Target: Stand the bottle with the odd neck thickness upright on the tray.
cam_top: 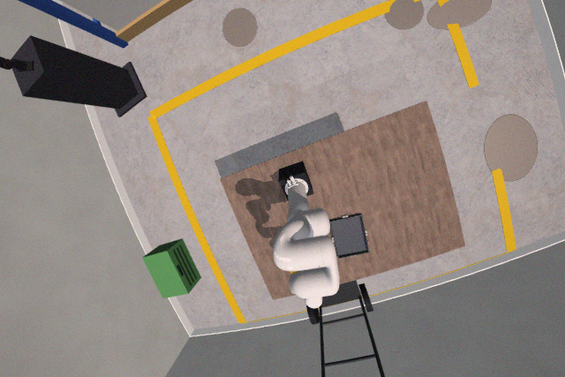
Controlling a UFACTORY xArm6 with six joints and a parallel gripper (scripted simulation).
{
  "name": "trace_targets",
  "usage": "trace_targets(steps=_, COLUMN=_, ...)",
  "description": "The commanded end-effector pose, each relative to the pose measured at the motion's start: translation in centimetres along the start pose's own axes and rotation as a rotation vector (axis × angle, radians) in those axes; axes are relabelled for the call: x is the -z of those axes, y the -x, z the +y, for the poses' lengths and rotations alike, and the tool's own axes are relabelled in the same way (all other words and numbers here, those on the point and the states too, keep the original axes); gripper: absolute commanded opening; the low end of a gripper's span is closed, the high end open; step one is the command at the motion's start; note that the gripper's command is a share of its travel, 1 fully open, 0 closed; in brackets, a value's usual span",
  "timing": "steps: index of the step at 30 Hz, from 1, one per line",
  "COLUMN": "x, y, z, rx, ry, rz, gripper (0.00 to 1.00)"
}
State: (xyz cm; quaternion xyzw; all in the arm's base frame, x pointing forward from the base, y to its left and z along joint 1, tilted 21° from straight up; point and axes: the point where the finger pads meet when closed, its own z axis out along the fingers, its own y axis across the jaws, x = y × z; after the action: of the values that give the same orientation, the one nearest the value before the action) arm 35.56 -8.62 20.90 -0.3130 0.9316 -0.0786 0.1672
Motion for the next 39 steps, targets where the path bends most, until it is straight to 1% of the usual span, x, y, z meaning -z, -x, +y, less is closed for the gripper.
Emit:
trace_targets(steps=1, x=0.1, y=0.1, z=-0.1, rx=0.0, ry=-0.003, rz=-0.002, gripper=0.0)
trace_targets(steps=19, x=1.0, y=0.1, z=0.0, rx=0.0, ry=-0.003, rz=-0.002, gripper=0.0)
trace_targets(steps=39, x=3.1, y=0.0, z=0.2, rx=0.0, ry=-0.003, rz=-0.002, gripper=0.0)
